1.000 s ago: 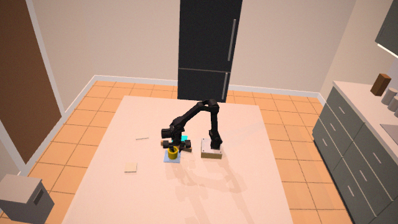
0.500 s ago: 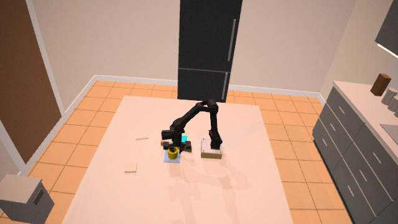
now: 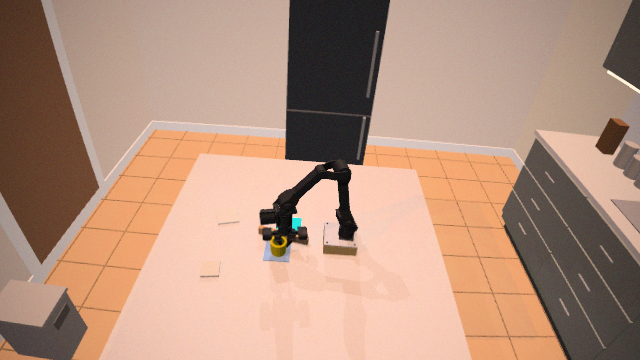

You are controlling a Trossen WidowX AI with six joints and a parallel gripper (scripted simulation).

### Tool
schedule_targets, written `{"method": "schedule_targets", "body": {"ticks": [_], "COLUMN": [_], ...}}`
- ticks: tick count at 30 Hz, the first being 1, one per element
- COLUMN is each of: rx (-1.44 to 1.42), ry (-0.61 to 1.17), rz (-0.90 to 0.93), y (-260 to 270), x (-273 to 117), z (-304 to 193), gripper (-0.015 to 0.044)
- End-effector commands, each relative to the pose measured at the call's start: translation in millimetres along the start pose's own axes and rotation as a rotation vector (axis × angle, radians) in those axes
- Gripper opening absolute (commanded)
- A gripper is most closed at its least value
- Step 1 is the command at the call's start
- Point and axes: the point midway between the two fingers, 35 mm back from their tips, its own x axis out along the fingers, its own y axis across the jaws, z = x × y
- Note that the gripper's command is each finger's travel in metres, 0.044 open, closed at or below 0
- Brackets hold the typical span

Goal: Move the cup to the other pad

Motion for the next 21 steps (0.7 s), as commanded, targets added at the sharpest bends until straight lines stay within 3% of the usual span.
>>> {"method": "schedule_targets", "body": {"ticks": [1,8,21], "rx": [0.000,0.000,0.003], "ry": [0.000,0.000,-0.003], "rz": [0.001,0.001,-0.002], "y": [0,0,1], "x": [0,0,-40], "z": [0,0,-1], "gripper": [0.0053,0.0000,0.0000]}}
